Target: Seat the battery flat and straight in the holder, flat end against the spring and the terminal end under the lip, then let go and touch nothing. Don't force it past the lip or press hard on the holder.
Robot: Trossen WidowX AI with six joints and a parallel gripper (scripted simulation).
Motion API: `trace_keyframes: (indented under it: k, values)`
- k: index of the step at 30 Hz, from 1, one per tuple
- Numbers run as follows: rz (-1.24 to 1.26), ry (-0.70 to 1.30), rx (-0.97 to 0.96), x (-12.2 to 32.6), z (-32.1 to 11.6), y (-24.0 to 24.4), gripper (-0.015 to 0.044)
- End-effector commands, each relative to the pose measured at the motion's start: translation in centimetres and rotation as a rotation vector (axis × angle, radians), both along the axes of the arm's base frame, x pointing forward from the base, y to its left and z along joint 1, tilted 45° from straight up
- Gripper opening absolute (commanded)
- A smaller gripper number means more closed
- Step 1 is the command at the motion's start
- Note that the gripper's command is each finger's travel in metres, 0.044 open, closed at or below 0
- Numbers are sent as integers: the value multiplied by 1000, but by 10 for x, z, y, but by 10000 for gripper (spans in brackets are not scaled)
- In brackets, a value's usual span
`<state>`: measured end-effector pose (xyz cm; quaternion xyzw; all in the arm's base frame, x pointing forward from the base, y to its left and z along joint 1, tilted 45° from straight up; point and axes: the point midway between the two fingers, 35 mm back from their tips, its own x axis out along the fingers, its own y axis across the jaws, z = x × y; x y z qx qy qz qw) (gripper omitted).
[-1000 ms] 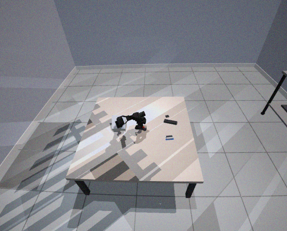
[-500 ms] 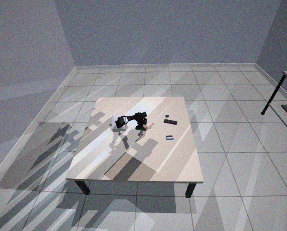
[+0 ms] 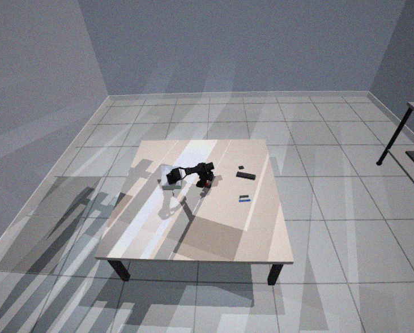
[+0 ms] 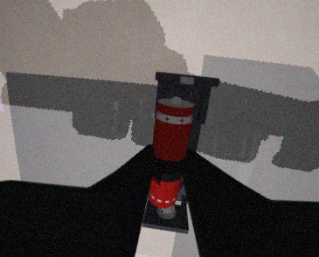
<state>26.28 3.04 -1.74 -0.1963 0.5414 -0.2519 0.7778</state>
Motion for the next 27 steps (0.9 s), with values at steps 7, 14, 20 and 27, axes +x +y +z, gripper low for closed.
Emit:
trace_keyframes:
  k: [7,14,20,27]
  values:
    - [-61,80,18,-4,-2,-5,63]
    - [-82,105,34,-2,-1,-6,63]
    - [-84,108,37,-1,0,-7,63]
    - [-84,110,41,-1,0,-7,63]
